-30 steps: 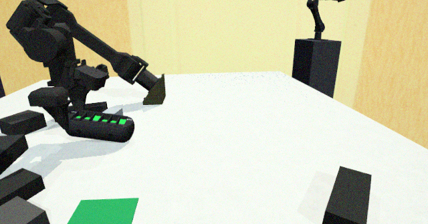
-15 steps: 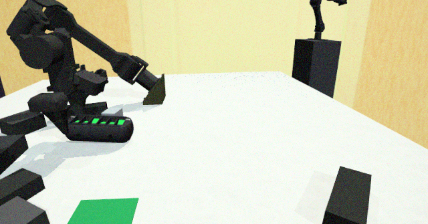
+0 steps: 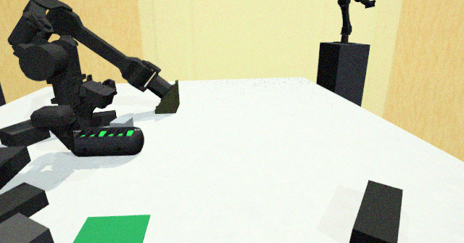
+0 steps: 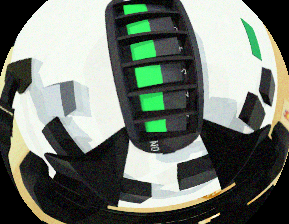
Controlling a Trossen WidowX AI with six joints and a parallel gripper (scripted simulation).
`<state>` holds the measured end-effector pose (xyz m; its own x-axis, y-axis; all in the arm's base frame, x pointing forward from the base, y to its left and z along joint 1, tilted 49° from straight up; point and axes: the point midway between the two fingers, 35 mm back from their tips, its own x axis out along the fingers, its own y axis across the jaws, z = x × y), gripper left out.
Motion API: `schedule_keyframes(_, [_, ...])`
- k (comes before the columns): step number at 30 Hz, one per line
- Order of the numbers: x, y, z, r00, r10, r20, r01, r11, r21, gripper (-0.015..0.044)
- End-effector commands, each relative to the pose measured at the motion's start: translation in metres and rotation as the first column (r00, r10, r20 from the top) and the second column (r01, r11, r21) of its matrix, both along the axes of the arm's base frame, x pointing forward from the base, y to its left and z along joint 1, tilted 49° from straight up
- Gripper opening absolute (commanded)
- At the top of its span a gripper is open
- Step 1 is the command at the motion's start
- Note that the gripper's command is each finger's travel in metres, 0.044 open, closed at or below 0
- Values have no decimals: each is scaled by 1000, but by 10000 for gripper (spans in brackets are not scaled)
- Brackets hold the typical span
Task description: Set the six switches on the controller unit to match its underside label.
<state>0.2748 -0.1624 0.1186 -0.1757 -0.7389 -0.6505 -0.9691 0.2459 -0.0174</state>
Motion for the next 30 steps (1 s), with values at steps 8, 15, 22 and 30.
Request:
schedule_keyframes(8, [0, 0, 0, 1000, 1, -1, -1, 1000, 0, 417])
schedule_keyframes(15, [0, 0, 0, 1000, 1, -1, -1, 1000, 0, 440])
schedule_keyframes(22, [12, 48, -15, 1000, 1, -1, -1, 1000, 6, 440])
schedule_keyframes(30, [14, 68, -20, 1000, -1, -3, 1, 1000, -1, 440])
